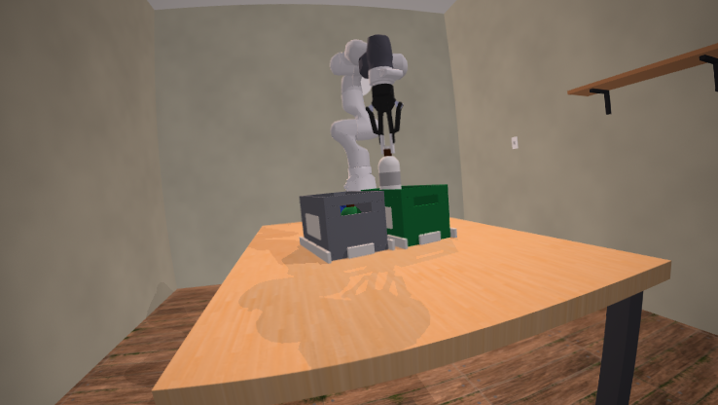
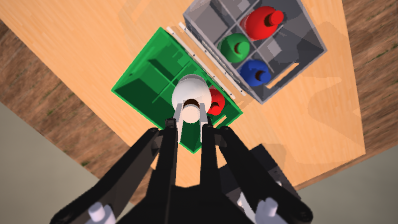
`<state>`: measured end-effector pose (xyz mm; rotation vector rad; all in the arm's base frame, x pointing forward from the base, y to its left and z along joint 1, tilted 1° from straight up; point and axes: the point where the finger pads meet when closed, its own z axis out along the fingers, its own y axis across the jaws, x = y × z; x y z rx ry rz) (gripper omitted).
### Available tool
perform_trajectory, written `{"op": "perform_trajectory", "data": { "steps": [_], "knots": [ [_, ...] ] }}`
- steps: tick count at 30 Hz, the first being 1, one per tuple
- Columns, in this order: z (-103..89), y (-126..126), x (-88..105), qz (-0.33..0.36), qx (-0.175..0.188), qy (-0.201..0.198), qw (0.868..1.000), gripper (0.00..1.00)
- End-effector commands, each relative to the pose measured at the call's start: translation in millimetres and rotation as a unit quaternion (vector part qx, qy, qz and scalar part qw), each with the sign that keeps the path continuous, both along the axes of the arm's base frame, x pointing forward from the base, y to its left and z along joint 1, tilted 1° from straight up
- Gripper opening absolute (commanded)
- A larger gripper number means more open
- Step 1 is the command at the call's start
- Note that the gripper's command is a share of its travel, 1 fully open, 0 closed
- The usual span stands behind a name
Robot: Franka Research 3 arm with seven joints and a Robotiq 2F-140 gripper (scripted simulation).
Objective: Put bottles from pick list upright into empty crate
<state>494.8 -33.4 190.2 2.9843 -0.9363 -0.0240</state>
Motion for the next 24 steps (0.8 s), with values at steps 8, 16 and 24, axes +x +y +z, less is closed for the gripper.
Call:
{"op": "perform_trajectory", "data": {
  "steps": [8,16,24],
  "knots": [
    [-4.0,1,6.4,-0.002,-0.001,-0.01,1.0,0.0],
    [-12.0,0,6.5,-0.002,-0.001,-0.01,1.0,0.0],
    [-18.0,0,6.7,-0.002,-0.001,-0.01,1.0,0.0]
  ]
}}
